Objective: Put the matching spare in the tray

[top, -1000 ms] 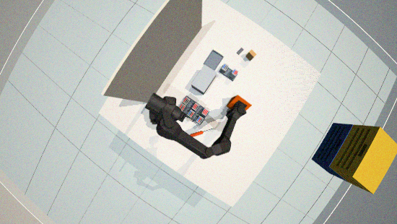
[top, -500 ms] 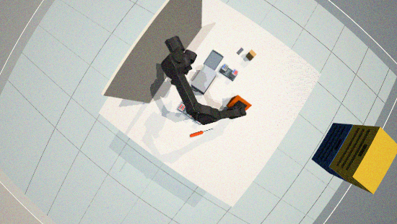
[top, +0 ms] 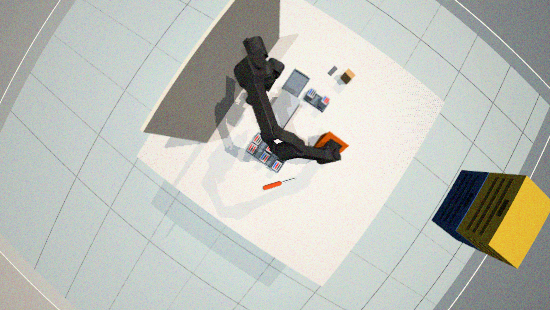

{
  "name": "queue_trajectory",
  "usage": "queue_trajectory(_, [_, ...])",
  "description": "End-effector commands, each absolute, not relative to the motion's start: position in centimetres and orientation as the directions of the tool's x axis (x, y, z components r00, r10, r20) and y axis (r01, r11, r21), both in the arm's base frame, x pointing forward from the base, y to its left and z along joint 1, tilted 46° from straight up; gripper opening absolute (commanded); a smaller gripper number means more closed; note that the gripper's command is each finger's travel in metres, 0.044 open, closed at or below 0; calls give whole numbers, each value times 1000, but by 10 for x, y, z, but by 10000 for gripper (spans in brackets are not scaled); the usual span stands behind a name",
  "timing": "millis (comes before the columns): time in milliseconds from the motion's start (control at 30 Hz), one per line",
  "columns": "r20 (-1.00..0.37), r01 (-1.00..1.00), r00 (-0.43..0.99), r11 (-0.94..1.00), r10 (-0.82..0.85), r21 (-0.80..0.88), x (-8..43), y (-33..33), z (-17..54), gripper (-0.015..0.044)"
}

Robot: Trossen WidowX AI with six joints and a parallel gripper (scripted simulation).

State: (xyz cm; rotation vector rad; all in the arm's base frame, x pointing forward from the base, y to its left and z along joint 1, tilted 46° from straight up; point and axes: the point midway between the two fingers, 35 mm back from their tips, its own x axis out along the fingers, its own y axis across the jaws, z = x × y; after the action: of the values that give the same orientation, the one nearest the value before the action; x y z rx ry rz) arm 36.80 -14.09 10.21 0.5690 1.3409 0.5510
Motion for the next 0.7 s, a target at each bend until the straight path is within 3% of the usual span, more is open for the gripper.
queue_trajectory(0, [-736,-45,140,747,663,664,367,-142,101,440])
queue_trajectory(267, [-736,-66,139,748,663,661,368,-139,103,440])
queue_trajectory(433, [-729,-582,121,643,674,498,364,-65,140,440])
queue_trajectory(667, [-708,-968,90,229,701,104,333,21,177,440])
